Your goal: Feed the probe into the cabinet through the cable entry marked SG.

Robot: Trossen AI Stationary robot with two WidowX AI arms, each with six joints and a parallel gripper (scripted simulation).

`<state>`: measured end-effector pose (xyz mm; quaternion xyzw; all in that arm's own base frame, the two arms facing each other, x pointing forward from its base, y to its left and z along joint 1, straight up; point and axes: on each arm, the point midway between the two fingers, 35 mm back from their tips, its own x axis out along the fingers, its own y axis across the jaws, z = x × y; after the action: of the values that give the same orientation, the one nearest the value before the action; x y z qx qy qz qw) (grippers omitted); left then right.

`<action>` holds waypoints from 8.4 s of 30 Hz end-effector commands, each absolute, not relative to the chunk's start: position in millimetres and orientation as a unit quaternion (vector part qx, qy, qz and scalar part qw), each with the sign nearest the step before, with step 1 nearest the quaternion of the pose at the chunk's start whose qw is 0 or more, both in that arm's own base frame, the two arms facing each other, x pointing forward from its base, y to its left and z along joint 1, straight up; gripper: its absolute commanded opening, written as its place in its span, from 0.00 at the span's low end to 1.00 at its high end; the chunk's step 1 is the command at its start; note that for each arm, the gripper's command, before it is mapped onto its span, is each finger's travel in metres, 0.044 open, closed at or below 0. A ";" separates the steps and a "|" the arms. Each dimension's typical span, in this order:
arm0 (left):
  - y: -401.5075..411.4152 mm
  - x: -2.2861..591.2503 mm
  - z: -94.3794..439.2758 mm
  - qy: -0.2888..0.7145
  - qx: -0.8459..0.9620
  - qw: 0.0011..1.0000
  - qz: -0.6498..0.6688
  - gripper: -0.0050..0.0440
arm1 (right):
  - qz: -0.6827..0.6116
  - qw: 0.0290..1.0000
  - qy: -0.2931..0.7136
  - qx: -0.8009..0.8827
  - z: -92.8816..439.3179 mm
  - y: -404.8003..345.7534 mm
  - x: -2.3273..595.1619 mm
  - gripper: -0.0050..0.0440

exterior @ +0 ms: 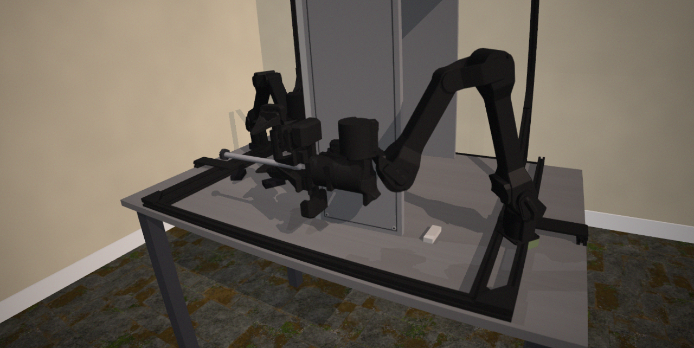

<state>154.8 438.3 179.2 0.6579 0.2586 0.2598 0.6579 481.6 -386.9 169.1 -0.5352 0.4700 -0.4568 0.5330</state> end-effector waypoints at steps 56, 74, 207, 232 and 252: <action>438.9 154.8 178.5 0.260 0.658 0.658 0.260 0.10 | -0.435 0.586 0.488 -0.479 96.8 -441.5 412.1 1.00; 438.9 154.8 178.5 0.260 0.658 0.658 0.260 0.10 | -0.442 0.698 0.401 -0.395 92.5 -465.8 410.8 1.00; 438.9 154.8 178.5 0.260 0.658 0.658 0.260 0.10 | 0.038 0.761 0.036 0.646 180.7 -473.8 390.1 1.00; 438.9 154.8 178.5 0.260 0.658 0.658 0.260 0.10 | 0.054 0.713 0.054 0.697 180.4 -480.5 363.1 1.00; 438.9 154.8 178.5 0.260 0.658 0.658 0.260 0.10 | 0.052 0.706 0.052 0.705 178.6 -486.1 353.2 1.00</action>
<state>154.9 438.4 178.9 0.6577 0.2587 0.2596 0.6581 353.6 -486.2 179.0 0.7033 0.0505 0.0505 0.7073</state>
